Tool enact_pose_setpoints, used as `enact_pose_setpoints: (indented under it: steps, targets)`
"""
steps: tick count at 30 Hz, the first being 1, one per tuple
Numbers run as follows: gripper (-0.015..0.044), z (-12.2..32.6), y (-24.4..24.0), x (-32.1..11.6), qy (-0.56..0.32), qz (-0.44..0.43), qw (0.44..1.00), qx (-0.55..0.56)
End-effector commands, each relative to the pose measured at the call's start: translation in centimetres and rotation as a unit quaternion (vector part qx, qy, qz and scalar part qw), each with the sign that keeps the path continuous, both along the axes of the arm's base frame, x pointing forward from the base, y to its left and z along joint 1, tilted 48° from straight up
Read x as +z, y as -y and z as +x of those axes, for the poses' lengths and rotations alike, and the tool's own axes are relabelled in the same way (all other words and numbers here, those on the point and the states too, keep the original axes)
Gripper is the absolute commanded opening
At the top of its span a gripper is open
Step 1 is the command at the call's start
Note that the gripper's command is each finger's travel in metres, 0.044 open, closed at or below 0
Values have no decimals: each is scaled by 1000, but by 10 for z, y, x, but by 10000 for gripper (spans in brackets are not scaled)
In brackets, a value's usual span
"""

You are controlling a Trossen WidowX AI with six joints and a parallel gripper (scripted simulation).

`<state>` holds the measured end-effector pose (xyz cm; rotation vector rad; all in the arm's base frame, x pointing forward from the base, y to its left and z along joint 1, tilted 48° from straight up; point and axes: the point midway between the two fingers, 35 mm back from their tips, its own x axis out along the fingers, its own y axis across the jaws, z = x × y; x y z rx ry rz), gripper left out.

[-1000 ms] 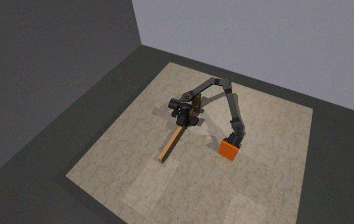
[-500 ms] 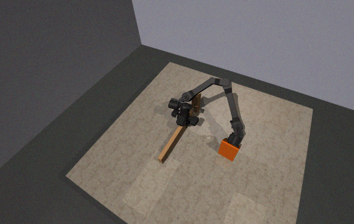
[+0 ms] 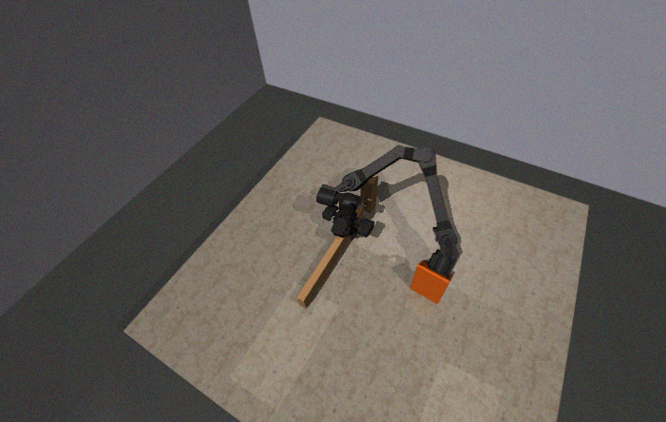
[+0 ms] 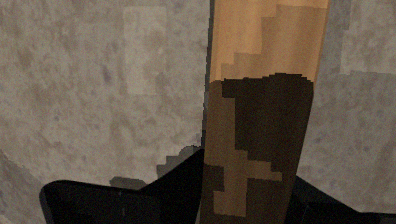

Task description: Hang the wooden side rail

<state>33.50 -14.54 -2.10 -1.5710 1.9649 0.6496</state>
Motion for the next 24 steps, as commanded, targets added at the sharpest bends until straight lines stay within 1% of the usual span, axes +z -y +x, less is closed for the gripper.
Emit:
enact_pose_setpoints:
  steps: [1,24]
  targets:
    - [0,2,-4,2,1,1,1000,4]
    - [0,3,-5,4,1,1,1000,4]
